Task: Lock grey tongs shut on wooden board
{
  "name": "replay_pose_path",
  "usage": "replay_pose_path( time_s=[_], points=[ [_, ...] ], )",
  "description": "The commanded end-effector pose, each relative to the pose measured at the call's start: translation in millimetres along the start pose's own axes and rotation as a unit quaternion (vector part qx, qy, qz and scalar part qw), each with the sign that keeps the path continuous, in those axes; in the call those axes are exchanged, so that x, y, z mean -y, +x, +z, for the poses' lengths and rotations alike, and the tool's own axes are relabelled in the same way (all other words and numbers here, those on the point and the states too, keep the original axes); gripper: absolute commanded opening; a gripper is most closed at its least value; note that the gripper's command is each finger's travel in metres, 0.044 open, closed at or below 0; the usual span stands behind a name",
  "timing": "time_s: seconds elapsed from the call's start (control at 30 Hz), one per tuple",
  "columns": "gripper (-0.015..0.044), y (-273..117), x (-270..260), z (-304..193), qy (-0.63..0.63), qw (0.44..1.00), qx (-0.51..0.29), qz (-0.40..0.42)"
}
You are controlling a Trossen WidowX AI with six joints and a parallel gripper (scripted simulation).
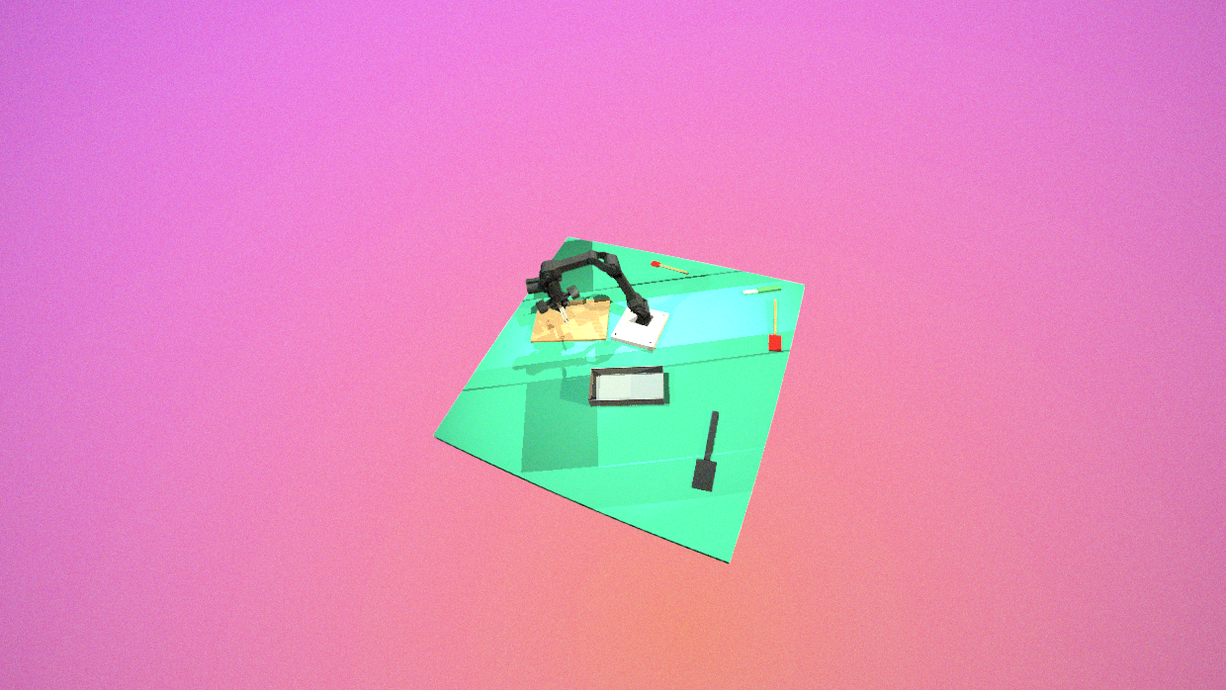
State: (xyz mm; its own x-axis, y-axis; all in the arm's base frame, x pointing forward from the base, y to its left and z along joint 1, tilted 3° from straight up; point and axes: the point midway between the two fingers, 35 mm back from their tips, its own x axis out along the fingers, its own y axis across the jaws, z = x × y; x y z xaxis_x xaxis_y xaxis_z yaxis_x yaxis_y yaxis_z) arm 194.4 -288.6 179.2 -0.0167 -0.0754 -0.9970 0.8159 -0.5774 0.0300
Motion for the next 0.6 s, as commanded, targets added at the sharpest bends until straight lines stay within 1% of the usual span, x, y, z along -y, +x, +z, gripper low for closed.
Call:
replay_pose_path(
  time_s=[0.0, 0.27, 0.57],
  points=[
    [-0.015, -1.3, 1.6, 4.5, 0.068, 0.998, -0.002, 0.001],
    [-0.015, -1.1, 6.2, 16.0, 0.223, 0.975, -0.002, -0.001],
    [-0.015, -0.9, 11.9, 28.8, 0.39, 0.921, -0.001, -0.003]
  ],
)
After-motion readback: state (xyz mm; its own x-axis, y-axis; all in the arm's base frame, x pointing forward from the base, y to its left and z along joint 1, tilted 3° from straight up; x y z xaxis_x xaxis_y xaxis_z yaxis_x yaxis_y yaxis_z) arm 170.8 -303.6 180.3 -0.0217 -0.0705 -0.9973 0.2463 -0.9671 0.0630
